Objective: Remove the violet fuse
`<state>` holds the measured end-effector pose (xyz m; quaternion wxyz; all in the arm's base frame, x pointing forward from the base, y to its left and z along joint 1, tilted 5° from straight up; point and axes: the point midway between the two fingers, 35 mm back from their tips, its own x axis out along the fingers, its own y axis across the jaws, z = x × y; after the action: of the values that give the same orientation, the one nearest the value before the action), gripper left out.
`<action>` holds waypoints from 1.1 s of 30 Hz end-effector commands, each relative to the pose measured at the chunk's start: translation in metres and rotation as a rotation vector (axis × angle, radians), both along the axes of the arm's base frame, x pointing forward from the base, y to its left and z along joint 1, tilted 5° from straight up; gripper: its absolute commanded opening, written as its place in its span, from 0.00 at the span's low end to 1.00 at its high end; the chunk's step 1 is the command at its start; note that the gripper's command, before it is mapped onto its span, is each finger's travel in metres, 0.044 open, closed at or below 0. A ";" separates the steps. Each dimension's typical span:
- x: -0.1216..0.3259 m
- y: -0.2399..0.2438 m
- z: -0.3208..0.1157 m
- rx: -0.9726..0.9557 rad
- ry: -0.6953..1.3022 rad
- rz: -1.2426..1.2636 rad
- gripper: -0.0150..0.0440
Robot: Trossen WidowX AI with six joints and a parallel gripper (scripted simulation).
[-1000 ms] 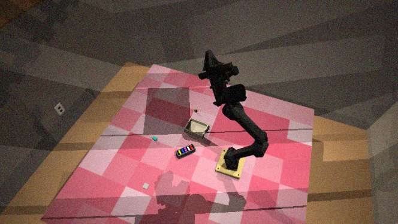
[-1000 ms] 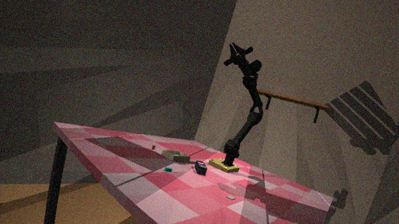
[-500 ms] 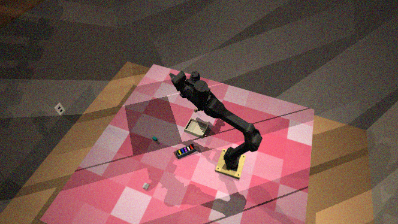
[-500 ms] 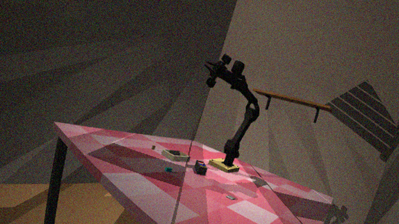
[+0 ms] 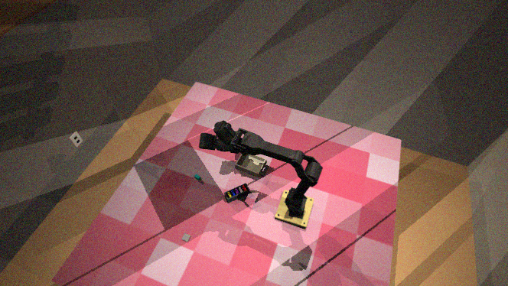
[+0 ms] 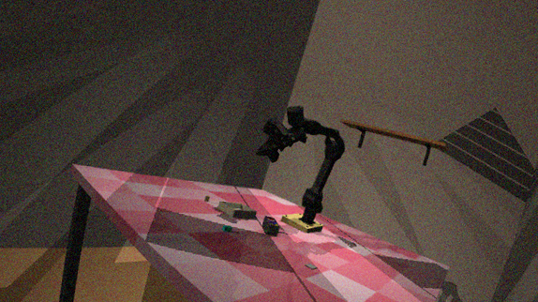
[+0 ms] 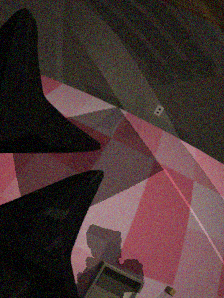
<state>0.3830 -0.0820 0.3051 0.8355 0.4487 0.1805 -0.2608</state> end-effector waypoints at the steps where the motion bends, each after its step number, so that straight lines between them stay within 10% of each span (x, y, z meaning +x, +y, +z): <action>1: -0.012 0.019 -0.074 0.013 0.282 0.115 0.38; 12: -0.091 0.065 -0.197 0.145 0.889 0.385 0.38; 33: -0.094 0.064 -0.207 0.148 0.898 0.389 0.38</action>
<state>0.2913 -0.0194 0.1038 0.6775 0.3085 0.6167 -0.2559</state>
